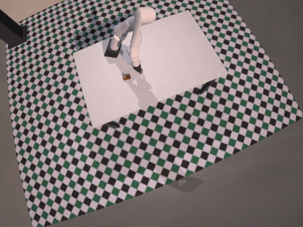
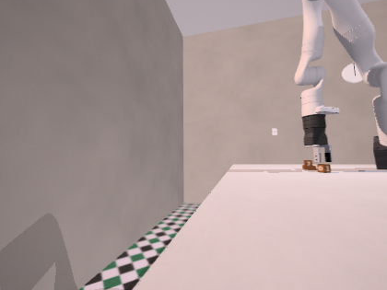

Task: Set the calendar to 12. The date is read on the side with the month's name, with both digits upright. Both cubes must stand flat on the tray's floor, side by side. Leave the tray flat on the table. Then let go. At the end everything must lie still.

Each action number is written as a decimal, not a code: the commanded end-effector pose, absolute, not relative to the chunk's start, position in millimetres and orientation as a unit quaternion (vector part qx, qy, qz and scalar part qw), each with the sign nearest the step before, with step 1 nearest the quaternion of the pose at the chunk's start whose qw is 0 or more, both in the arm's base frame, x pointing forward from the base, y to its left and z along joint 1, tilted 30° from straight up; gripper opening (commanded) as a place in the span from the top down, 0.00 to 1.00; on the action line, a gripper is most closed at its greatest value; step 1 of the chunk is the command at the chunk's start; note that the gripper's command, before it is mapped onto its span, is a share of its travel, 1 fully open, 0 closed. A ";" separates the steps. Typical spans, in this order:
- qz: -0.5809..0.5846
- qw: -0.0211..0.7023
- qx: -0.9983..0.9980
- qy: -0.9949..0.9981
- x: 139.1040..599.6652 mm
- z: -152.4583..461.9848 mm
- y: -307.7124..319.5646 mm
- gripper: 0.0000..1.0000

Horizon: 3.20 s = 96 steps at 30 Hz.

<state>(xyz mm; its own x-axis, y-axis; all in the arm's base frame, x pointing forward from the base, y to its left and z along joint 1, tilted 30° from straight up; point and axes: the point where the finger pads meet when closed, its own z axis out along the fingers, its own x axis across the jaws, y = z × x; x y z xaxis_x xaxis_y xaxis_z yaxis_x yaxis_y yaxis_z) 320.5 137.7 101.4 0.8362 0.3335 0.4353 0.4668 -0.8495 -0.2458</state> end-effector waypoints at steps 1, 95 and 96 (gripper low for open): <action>-0.192 0.174 -0.942 -0.212 320.8 101.3 137.7 0.13; -0.192 0.174 -0.942 -0.212 328.7 77.5 149.0 0.43; -0.192 0.174 -0.942 -0.212 328.7 77.5 149.0 0.43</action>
<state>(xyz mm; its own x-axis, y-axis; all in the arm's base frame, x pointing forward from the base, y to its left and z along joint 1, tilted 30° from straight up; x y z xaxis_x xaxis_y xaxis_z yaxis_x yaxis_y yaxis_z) 328.5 149.1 77.2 0.8363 0.3336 0.4351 0.4668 -0.8495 -0.2459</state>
